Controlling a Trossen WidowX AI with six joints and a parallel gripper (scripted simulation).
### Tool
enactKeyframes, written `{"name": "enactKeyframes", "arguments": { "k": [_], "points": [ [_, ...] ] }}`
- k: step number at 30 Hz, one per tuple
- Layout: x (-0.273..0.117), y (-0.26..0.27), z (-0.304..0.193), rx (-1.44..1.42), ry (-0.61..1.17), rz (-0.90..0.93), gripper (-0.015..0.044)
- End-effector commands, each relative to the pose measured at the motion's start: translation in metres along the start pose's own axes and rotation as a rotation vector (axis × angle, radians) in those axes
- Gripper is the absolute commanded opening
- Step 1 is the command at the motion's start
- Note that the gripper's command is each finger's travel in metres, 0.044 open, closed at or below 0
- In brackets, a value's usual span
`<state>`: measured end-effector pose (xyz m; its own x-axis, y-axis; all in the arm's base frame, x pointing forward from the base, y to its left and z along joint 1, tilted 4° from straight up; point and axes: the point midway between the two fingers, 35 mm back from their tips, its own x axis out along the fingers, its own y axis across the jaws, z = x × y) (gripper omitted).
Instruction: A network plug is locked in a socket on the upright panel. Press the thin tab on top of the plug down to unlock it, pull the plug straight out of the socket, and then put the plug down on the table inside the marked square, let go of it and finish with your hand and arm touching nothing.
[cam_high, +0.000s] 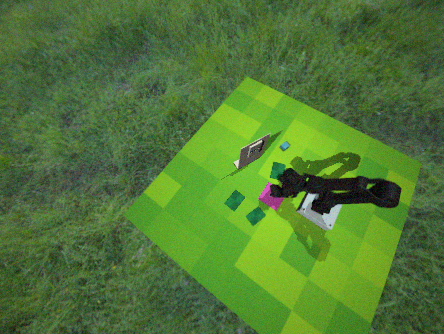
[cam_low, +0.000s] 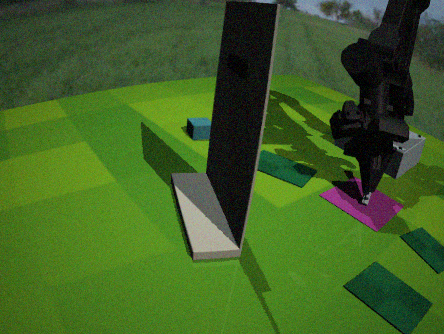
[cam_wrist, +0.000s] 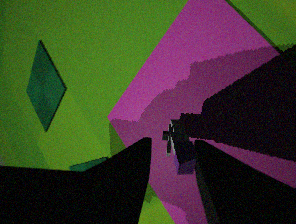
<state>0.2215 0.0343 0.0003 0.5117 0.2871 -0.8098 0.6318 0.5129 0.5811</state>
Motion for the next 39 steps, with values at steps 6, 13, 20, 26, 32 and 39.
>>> {"name": "enactKeyframes", "arguments": {
  "k": [6, 13, 20, 26, 32, 39],
  "points": [
    [-0.001, 0.000, 0.000, 0.000, 0.000, -0.001, 0.0156],
    [-0.006, 0.000, 0.000, 0.000, 0.001, -0.001, 0.0156],
    [-0.011, 0.001, 0.000, -0.001, 0.001, -0.001, 0.0156],
    [-0.015, 0.001, 0.000, -0.001, 0.002, -0.001, 0.0156],
    [-0.019, 0.001, 0.000, -0.002, 0.002, -0.001, 0.0156],
    [-0.024, 0.001, 0.000, -0.002, 0.003, 0.000, 0.0156]
  ]
}}
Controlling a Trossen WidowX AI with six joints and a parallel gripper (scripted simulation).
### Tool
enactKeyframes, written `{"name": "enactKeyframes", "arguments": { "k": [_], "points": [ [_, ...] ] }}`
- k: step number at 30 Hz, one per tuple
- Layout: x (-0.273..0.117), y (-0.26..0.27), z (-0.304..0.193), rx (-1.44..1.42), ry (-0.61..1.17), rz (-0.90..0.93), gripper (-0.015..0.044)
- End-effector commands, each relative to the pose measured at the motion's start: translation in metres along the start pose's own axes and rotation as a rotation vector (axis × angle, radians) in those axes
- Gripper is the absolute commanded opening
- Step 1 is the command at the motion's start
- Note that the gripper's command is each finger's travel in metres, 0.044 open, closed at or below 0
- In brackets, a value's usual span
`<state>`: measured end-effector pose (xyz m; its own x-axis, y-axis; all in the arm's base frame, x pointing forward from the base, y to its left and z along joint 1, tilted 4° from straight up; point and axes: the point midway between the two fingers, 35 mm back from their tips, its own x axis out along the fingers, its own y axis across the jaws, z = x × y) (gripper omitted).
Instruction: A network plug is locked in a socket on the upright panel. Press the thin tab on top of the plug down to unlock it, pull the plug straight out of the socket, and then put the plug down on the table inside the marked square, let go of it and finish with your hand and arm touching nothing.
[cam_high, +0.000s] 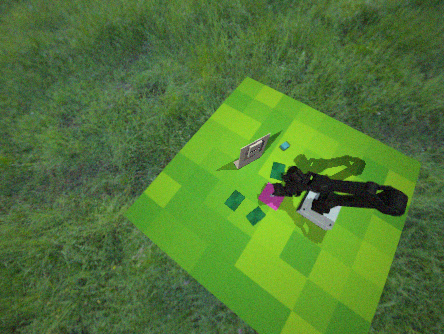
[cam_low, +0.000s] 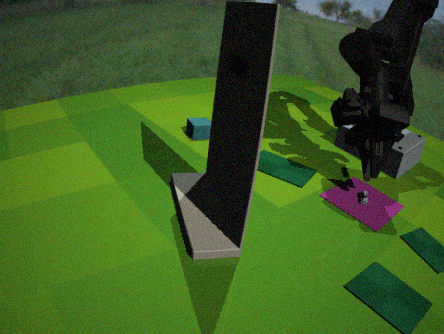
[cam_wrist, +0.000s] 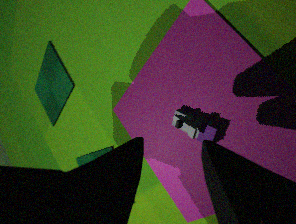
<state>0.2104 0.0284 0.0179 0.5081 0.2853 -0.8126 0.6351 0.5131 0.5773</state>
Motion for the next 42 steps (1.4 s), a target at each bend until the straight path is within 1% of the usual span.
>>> {"name": "enactKeyframes", "arguments": {
  "k": [1, 42],
  "points": [
    [-0.003, 0.001, 0.000, -0.004, 0.002, 0.005, 0.0156],
    [-0.049, 0.034, 0.003, -0.005, 0.002, 0.006, 0.0156]
  ]
}}
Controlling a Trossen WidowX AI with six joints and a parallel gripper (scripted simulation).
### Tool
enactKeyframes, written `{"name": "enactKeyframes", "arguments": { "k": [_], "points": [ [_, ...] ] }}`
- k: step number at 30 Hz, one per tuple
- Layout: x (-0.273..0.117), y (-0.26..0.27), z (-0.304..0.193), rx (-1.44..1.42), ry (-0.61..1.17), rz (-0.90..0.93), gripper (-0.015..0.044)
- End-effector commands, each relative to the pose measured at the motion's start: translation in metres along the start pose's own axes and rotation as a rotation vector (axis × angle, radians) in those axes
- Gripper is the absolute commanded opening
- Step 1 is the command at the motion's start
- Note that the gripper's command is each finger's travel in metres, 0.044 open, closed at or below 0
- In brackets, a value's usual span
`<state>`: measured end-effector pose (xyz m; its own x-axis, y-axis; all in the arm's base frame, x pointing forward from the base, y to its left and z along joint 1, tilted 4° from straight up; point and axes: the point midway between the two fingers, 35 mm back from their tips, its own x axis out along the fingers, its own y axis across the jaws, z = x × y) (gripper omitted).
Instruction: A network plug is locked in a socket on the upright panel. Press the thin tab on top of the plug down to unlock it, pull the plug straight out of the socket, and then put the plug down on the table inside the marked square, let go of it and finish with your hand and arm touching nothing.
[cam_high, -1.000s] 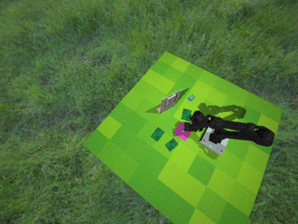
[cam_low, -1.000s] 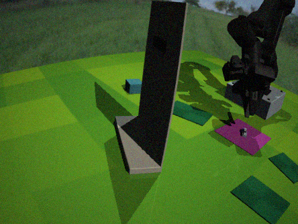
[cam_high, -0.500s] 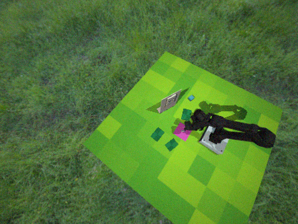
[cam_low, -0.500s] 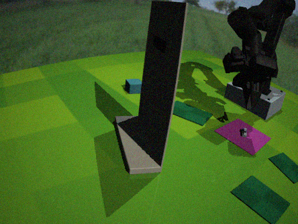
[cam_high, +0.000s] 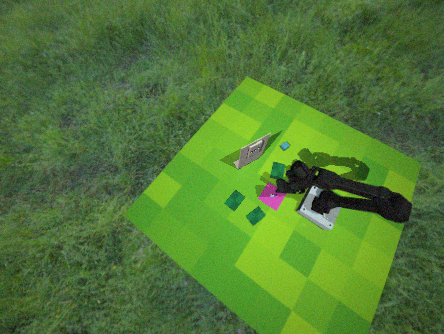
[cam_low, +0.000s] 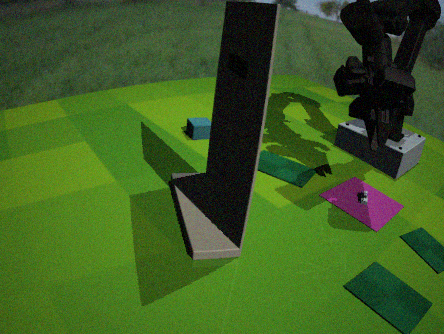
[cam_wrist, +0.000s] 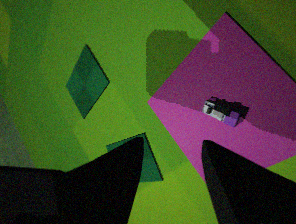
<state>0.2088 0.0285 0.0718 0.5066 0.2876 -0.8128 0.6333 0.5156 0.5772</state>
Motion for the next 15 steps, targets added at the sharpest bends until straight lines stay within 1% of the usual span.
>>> {"name": "enactKeyframes", "arguments": {
  "k": [1, 15],
  "points": [
    [-0.006, 0.005, 0.000, -0.002, 0.000, 0.006, 0.0156],
    [-0.026, 0.013, -0.003, -0.002, 0.000, 0.006, 0.0156]
  ]
}}
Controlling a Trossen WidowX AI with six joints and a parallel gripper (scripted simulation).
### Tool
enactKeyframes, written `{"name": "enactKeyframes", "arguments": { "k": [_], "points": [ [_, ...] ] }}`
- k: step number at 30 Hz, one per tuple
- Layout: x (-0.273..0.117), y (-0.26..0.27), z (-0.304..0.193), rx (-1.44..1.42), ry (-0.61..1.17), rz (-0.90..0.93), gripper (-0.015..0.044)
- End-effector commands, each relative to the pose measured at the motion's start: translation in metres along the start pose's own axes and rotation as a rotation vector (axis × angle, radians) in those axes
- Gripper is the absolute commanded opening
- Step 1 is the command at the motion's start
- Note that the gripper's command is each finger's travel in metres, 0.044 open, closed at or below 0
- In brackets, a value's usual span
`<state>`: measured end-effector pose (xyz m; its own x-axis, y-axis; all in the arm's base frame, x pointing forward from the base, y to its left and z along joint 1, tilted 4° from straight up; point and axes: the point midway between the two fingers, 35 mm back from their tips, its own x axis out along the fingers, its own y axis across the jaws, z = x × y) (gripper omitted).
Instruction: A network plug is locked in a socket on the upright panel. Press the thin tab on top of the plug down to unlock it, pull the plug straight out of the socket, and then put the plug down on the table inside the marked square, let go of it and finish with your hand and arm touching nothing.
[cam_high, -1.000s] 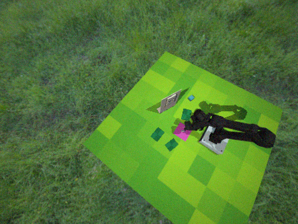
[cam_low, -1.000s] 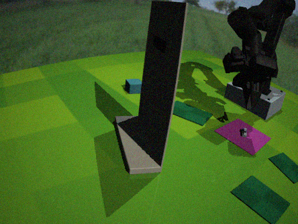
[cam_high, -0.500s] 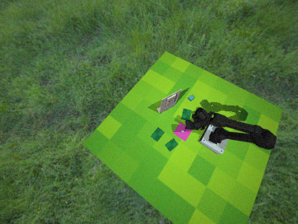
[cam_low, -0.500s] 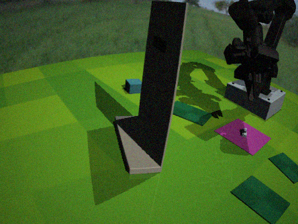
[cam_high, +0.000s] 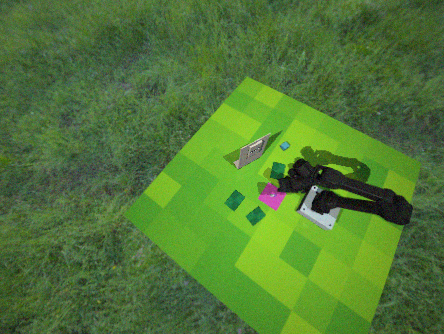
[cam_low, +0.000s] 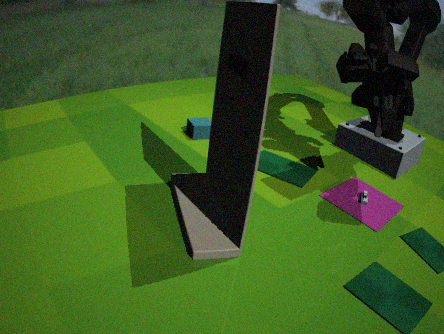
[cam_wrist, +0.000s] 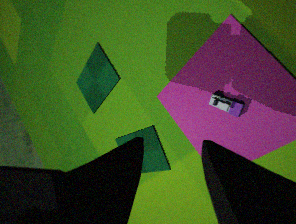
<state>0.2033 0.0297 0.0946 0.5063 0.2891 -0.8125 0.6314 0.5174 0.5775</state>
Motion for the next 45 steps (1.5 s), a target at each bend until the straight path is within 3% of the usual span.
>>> {"name": "enactKeyframes", "arguments": {
  "k": [1, 43, 45],
  "points": [
    [-0.007, 0.004, -0.001, 0.001, -0.001, 0.005, 0.0156],
    [-0.095, 0.063, -0.002, 0.001, -0.001, 0.005, 0.0156],
    [-0.095, 0.063, -0.002, 0.001, -0.001, 0.005, 0.0209]
  ]
}}
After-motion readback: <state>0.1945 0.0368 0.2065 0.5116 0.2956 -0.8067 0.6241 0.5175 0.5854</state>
